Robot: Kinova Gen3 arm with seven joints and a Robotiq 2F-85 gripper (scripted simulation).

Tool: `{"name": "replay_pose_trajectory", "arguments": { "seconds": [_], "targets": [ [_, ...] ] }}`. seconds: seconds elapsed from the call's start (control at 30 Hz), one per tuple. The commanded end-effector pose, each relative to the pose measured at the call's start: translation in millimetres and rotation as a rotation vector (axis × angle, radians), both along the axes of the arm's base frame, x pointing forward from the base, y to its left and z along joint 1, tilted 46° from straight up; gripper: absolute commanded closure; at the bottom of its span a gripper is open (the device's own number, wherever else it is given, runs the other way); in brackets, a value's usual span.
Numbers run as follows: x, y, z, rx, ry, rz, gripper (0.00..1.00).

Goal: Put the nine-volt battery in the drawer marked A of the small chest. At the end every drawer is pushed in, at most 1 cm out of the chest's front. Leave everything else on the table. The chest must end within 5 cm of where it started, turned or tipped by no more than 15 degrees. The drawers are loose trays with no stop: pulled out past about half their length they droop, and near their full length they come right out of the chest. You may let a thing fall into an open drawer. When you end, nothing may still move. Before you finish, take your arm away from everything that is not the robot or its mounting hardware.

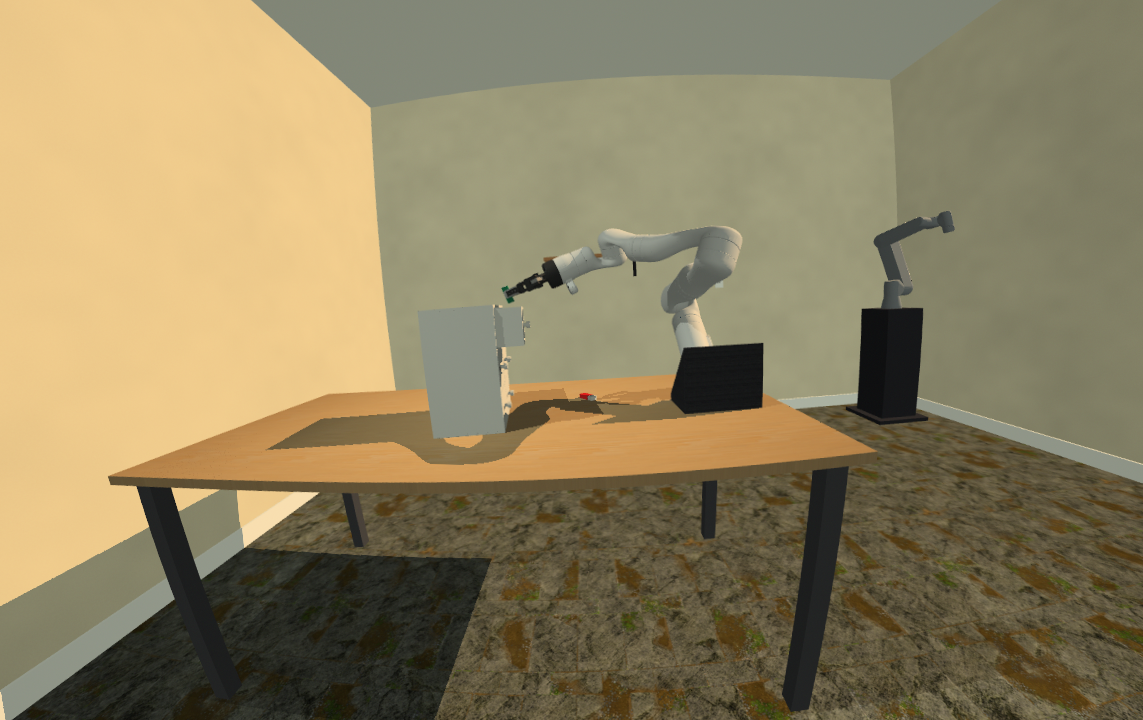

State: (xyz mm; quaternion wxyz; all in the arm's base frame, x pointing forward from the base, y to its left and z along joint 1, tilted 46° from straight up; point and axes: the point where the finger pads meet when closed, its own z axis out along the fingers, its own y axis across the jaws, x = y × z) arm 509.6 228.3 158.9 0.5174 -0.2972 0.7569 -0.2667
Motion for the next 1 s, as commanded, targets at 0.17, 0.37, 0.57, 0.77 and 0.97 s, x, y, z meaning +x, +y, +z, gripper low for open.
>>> {"name": "replay_pose_trajectory", "arguments": {
  "seconds": [0.17, 0.37, 0.57, 0.77, 0.97],
  "targets": [
    [-0.1, 0.8, 0.6, 0.001, -0.001, 0.001, 0.66],
    [-0.1, 0.8, 0.6, 0.001, -0.001, 0.001, 0.58],
    [-0.1, 0.8, 0.6, 0.001, -0.001, 0.001, 0.00],
    [-0.1, 0.8, 0.6, 0.001, -0.001, 0.001, 0.00],
    [-1.1, 0.7, 0.8, 0.001, -0.001, 0.001, 0.00]
  ]
}}
